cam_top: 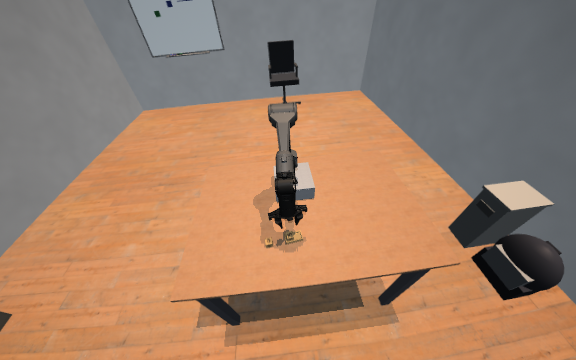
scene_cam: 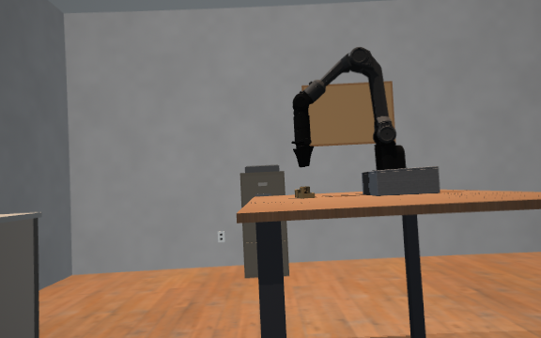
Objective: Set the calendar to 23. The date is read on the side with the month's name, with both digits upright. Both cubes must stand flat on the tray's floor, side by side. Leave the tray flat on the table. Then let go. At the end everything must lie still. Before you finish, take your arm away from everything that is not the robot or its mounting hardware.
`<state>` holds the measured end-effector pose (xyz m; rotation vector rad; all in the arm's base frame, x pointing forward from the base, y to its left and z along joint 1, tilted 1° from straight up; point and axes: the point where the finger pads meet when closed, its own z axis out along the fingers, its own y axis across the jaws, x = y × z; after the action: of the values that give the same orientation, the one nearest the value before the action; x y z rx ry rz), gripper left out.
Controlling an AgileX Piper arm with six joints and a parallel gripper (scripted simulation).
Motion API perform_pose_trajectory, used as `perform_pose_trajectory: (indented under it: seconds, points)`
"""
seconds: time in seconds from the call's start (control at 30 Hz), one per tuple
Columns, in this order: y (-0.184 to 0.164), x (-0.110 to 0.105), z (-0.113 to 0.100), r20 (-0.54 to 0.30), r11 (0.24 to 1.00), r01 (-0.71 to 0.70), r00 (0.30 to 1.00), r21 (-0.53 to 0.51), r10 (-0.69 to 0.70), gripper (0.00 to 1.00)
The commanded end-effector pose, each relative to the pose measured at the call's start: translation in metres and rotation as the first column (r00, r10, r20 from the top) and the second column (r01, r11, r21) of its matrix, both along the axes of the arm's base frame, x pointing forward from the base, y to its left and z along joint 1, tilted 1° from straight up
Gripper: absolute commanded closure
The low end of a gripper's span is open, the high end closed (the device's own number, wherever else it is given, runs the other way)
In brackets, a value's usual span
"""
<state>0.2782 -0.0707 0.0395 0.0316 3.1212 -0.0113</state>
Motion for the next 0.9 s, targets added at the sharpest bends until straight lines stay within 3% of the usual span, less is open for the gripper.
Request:
perform_pose_trajectory:
  seconds: [0.0,0.57,0.73,0.87]
  points:
    - [-0.0002,0.0008,0.0007,0.003,1.0,0.0,1.0,0.0,0.0,0.0]
    - [-0.0005,0.0009,0.0005,0.003,1.0,-0.005,1.0,0.0,0.005,0.0]
    - [-0.0024,0.0016,-0.0001,0.002,0.999,-0.034,0.999,-0.001,0.034,0.0]
    - [-0.008,0.0025,-0.0013,0.001,0.991,-0.134,0.991,-0.003,0.134,0.0]
